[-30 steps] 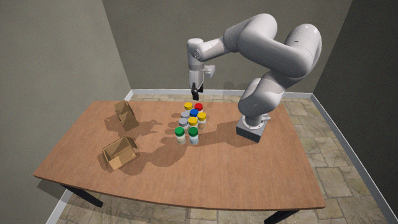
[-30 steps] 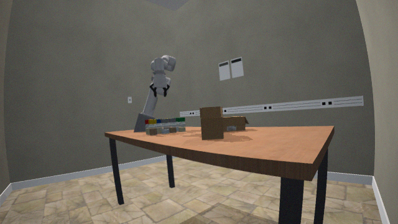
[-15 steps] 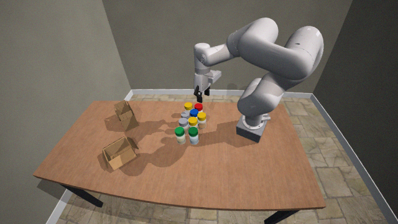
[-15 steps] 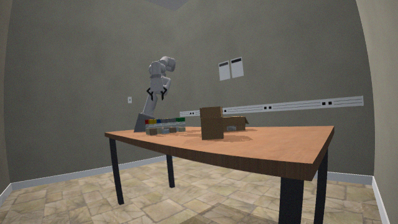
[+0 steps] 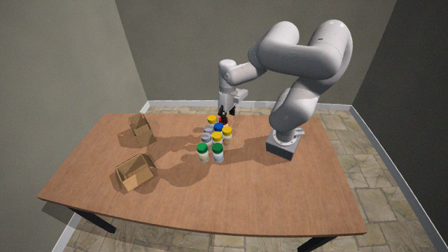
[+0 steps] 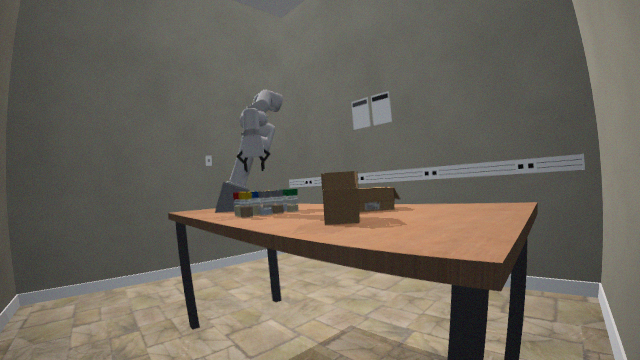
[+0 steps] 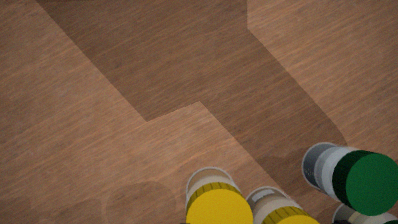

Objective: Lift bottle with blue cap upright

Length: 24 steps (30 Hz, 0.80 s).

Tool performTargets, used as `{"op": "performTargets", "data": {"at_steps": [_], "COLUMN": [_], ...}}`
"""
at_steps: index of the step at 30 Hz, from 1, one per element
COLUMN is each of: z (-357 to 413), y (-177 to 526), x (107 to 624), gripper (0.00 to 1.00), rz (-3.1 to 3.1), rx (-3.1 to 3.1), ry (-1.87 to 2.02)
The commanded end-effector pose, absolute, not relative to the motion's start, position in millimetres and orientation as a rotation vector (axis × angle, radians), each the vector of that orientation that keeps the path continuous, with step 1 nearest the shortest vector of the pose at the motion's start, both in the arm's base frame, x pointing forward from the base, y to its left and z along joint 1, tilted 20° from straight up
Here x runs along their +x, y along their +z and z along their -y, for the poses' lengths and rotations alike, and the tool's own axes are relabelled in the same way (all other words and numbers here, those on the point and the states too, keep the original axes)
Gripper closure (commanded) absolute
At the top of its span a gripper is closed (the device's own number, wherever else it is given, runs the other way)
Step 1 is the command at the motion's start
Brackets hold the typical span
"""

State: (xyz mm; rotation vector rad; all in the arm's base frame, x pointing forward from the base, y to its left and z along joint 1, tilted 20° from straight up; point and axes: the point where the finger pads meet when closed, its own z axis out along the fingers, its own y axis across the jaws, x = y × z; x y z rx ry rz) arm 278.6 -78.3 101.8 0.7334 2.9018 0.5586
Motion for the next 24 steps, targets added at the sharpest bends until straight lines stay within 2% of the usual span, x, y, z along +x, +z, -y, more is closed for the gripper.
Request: {"op": "performTargets", "data": {"at_steps": [1, 6, 24], "z": [73, 66, 65], "y": [76, 42, 40], "x": [277, 279, 279], "gripper": [0.21, 0.21, 0.21], "rz": [-2.906, -2.907, -2.907], "rx": [0.763, 0.799, 0.798], "ry": [0.537, 0.515, 0.517]}}
